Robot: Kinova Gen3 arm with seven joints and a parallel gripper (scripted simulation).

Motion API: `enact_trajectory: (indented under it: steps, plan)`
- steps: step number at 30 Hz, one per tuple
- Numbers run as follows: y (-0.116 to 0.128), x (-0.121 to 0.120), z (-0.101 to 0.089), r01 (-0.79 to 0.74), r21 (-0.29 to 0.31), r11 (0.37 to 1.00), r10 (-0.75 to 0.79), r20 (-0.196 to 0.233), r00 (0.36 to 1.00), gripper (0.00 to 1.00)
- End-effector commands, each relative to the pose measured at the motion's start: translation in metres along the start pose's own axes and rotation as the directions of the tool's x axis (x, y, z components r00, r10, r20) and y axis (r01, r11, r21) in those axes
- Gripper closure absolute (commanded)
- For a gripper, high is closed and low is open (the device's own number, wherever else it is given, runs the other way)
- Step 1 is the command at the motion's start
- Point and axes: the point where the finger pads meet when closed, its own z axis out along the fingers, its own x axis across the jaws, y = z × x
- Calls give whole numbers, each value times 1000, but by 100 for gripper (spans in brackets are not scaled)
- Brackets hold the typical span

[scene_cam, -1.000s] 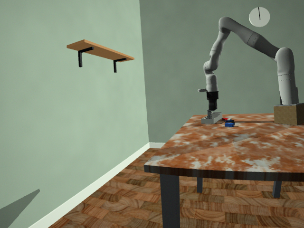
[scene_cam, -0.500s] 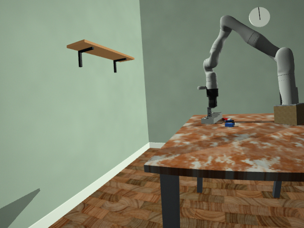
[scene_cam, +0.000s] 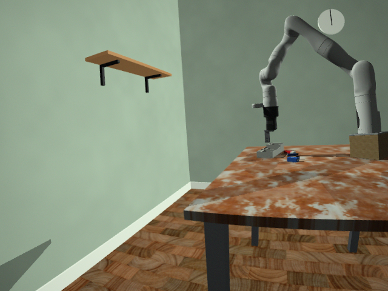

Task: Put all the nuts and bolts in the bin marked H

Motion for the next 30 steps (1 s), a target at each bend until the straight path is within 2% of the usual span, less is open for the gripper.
enact_trajectory:
  steps: [1,4,9,11,21,30]
  plan:
    - [-4,4,-5,-7,9,1000,7,0,1000,69]
    - [-4,4,-5,-7,10,1000,7,0,1000,69]
    - [-3,2,-48,-4,7,1000,4,2,1000,69]
    - [-3,2,-48,-4,7,1000,4,2,1000,69]
    - [-2,2,-131,-2,6,1000,2,3,1000,69]
    - [-3,3,-132,-7,11,1000,7,2,1000,69]
